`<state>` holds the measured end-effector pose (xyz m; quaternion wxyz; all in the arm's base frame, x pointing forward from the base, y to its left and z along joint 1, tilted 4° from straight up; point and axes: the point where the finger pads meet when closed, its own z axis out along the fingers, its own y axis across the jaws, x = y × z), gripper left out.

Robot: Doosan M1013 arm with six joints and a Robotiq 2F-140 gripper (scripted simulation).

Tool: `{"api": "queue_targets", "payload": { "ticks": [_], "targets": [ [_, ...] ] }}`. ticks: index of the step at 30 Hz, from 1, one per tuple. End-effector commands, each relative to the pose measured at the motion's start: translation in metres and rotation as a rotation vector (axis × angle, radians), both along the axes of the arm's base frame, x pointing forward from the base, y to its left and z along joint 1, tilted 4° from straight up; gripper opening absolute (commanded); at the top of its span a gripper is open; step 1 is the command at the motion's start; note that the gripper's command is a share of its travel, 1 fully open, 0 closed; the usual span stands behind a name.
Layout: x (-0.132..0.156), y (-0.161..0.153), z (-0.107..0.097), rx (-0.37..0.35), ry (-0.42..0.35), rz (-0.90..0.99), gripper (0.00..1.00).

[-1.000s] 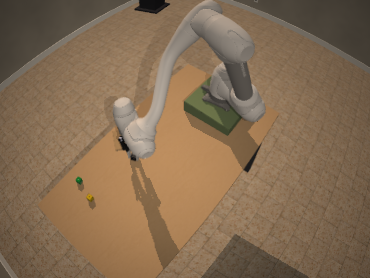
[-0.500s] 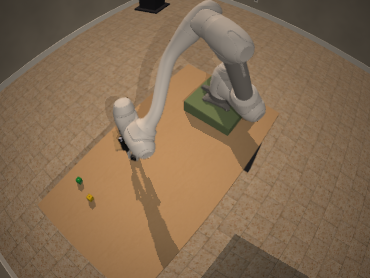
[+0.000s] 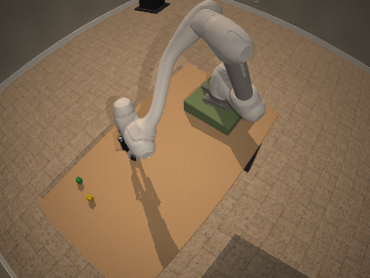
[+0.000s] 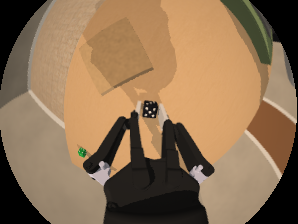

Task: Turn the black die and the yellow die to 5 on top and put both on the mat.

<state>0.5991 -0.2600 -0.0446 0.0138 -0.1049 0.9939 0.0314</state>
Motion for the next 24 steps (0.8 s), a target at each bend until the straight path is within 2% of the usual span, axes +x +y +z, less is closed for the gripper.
{"api": "queue_targets", "payload": {
  "ticks": [1,7,8,24],
  "targets": [
    [0.0013,0.0047,-0.0024,0.004,-0.001,0.003,0.35],
    [0.0013,0.0047,-0.0024,0.004,-0.001,0.003,0.35],
    [0.0013,0.0047,-0.0024,0.004,-0.001,0.003,0.24],
    [0.0013,0.0047,-0.0024,0.004,-0.001,0.003,0.24]
  ]
}}
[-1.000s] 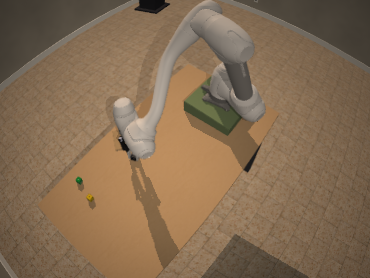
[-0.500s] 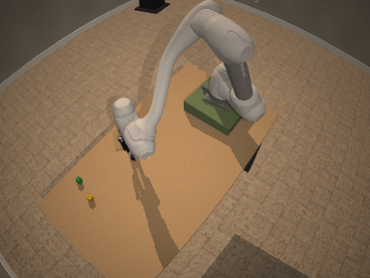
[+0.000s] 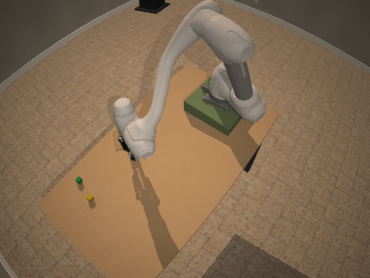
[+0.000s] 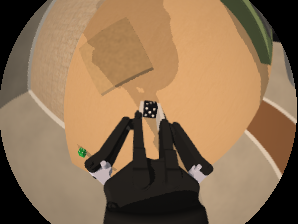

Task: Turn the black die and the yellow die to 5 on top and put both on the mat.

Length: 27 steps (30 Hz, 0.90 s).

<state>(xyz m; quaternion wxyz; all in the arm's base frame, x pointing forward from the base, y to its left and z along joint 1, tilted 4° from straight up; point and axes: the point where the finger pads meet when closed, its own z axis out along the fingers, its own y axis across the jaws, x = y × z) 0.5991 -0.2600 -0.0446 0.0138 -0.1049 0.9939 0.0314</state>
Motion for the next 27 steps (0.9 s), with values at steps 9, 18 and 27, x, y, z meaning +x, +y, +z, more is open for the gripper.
{"api": "queue_targets", "payload": {
  "ticks": [9,18,27],
  "targets": [
    [0.001,0.005,-0.002,0.004,-0.001,0.003,0.24],
    [0.001,0.005,-0.002,0.004,-0.001,0.003,0.24],
    [0.001,0.002,0.03,0.004,-0.001,0.003,0.24]
  ]
}}
